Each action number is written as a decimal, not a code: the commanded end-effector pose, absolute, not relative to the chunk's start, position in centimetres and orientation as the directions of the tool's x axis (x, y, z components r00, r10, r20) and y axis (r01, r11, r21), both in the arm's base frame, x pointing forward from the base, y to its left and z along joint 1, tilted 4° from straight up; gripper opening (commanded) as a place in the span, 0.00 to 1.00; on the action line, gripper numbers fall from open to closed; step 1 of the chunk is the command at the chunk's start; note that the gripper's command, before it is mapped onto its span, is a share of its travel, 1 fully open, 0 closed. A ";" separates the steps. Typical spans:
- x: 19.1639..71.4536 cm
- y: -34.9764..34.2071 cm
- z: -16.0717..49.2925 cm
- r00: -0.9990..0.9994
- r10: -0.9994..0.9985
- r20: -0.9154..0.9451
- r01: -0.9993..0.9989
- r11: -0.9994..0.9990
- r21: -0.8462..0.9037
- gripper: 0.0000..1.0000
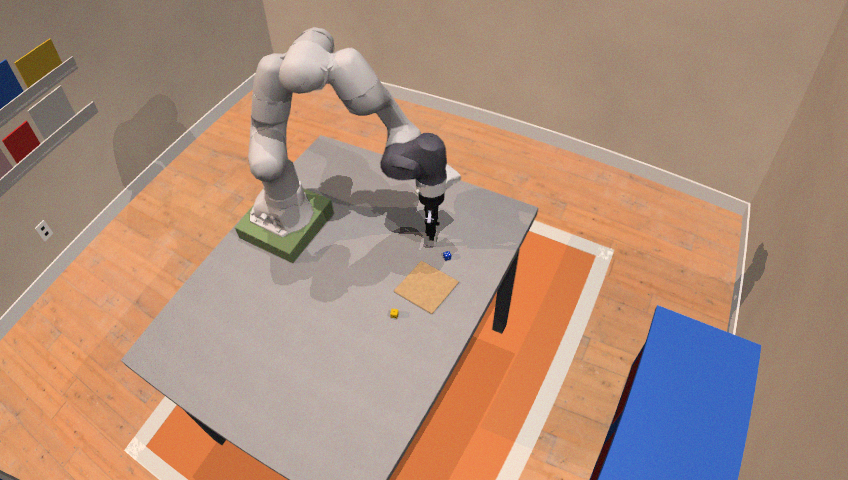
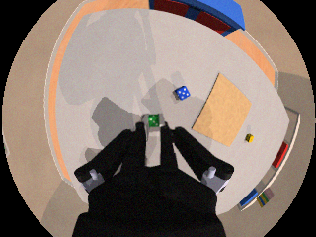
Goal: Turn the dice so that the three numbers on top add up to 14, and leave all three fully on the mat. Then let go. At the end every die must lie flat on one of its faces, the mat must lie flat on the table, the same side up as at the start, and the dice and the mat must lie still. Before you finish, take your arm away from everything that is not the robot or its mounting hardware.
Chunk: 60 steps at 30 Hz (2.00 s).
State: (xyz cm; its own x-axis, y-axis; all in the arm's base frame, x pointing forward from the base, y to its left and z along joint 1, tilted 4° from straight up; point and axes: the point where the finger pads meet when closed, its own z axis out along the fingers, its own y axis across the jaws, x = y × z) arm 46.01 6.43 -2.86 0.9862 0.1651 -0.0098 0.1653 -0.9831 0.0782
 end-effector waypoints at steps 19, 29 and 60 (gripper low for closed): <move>46.1 6.5 -2.9 0.986 0.167 -0.008 0.168 -0.983 0.077 0.09; 46.1 6.5 -2.9 0.986 0.167 -0.008 0.168 -0.983 0.077 0.09; 46.1 7.2 7.1 0.986 0.167 -0.008 0.168 -0.983 0.077 0.09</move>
State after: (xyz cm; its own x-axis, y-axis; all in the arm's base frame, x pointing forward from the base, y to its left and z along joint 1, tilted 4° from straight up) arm 46.60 7.41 7.12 0.9825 0.1861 0.0091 0.1850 -0.9801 0.0718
